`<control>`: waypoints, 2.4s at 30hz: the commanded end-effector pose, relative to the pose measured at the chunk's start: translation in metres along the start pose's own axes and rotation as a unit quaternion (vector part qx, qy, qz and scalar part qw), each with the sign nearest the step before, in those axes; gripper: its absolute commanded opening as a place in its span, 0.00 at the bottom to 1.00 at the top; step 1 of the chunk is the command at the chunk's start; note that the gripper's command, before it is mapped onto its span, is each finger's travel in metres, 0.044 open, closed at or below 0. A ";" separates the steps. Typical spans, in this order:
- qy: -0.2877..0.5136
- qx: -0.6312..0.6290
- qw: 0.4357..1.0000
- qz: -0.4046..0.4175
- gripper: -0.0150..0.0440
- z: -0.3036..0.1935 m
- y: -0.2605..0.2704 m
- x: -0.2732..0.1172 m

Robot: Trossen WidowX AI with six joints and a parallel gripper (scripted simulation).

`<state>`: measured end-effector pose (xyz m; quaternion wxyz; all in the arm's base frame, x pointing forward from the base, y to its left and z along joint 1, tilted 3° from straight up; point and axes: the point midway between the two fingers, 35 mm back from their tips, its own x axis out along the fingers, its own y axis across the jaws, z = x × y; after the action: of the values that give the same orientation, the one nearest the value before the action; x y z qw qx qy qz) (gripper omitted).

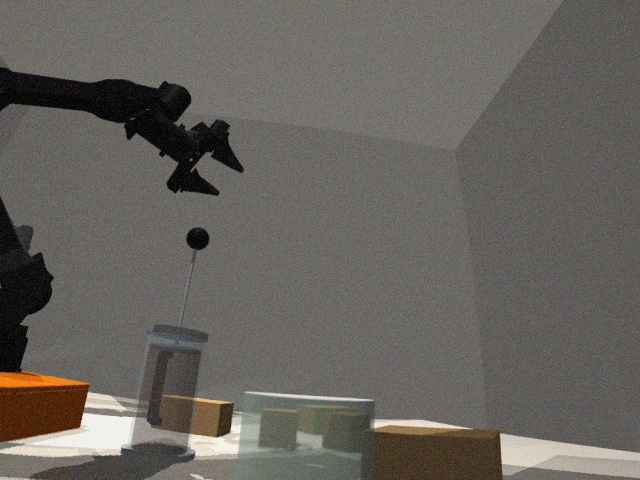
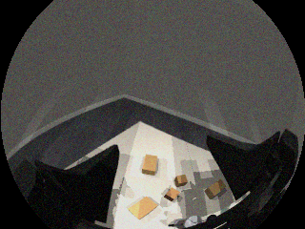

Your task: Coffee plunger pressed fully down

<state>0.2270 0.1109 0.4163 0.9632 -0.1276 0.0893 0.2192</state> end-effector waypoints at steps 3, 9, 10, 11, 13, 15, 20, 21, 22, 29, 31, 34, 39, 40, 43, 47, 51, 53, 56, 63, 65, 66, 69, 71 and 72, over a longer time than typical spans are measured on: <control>0.090 0.096 0.980 -0.152 1.00 -0.076 -0.059 -0.022; 0.157 0.196 0.919 -0.304 1.00 -0.151 -0.095 -0.064; 0.162 0.205 0.911 -0.318 1.00 -0.157 -0.097 -0.069; 0.164 0.208 0.909 -0.323 1.00 -0.159 -0.098 -0.071; 0.164 0.208 0.908 -0.324 1.00 -0.164 -0.097 -0.071; 0.164 0.209 0.908 -0.325 1.00 -0.174 -0.095 -0.069; 0.164 0.209 0.907 -0.327 1.00 -0.212 -0.089 -0.061; 0.164 0.209 0.907 -0.327 1.00 -0.216 -0.088 -0.060; 0.164 0.209 0.907 -0.327 1.00 -0.217 -0.088 -0.060; 0.163 0.209 0.907 -0.328 1.00 -0.218 -0.090 -0.057; 0.163 0.209 0.907 -0.328 1.00 -0.219 -0.092 -0.055; 0.163 0.209 0.907 -0.328 1.00 -0.221 -0.094 -0.051; 0.163 0.209 0.907 -0.328 1.00 -0.224 -0.099 -0.045; 0.163 0.209 0.907 -0.328 1.00 -0.225 -0.100 -0.044; 0.163 0.209 0.907 -0.328 1.00 -0.227 -0.102 -0.040; 0.162 0.209 0.907 -0.329 1.00 -0.230 -0.106 -0.036; 0.162 0.209 0.907 -0.329 1.00 -0.233 -0.109 -0.032; 0.162 0.209 0.907 -0.329 1.00 -0.234 -0.110 -0.031; 0.162 0.209 0.907 -0.329 0.87 -0.234 -0.110 -0.031; 0.162 0.209 0.907 -0.329 0.56 -0.234 -0.110 -0.031; 0.162 0.209 0.907 -0.329 0.47 -0.234 -0.110 -0.031; 0.162 0.209 0.907 -0.329 0.45 -0.234 -0.110 -0.031; 0.162 0.209 0.907 -0.329 0.45 -0.234 -0.110 -0.031; 0.162 0.209 0.907 -0.329 0.45 -0.234 -0.110 -0.031; 0.162 0.209 0.907 -0.329 0.45 -0.234 -0.110 -0.031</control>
<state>0.2209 -0.0637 0.2243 0.9575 0.0230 0.2400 -0.1582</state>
